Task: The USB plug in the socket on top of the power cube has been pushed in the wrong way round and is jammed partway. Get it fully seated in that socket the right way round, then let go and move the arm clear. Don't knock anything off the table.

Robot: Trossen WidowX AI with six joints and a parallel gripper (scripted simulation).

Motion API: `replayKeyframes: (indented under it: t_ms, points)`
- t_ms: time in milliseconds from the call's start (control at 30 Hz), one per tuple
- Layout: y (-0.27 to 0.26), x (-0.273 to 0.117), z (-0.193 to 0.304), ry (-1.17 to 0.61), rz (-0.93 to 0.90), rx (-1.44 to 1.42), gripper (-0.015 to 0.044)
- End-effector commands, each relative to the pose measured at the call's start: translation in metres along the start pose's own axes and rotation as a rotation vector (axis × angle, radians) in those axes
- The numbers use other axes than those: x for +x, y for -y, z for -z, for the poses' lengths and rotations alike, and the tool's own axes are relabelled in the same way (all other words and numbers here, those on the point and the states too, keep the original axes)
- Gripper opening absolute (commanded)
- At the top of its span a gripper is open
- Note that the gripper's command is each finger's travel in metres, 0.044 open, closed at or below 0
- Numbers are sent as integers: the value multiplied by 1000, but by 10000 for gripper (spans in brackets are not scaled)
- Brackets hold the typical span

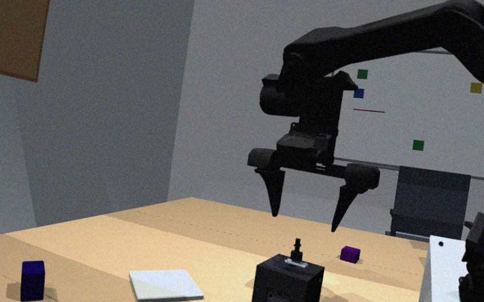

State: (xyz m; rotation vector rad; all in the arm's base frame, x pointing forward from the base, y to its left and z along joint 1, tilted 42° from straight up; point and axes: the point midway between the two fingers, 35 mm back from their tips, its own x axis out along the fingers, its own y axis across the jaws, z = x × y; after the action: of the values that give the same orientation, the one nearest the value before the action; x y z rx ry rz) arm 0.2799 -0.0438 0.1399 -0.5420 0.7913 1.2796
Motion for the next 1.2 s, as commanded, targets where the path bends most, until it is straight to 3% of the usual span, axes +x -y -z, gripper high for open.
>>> replayKeyframes:
  t_ms: [0,1167]
  points:
    - [2,-1,-6,37,-26,-35,440]
    - [2,27,-7,38,-26,-36,440]
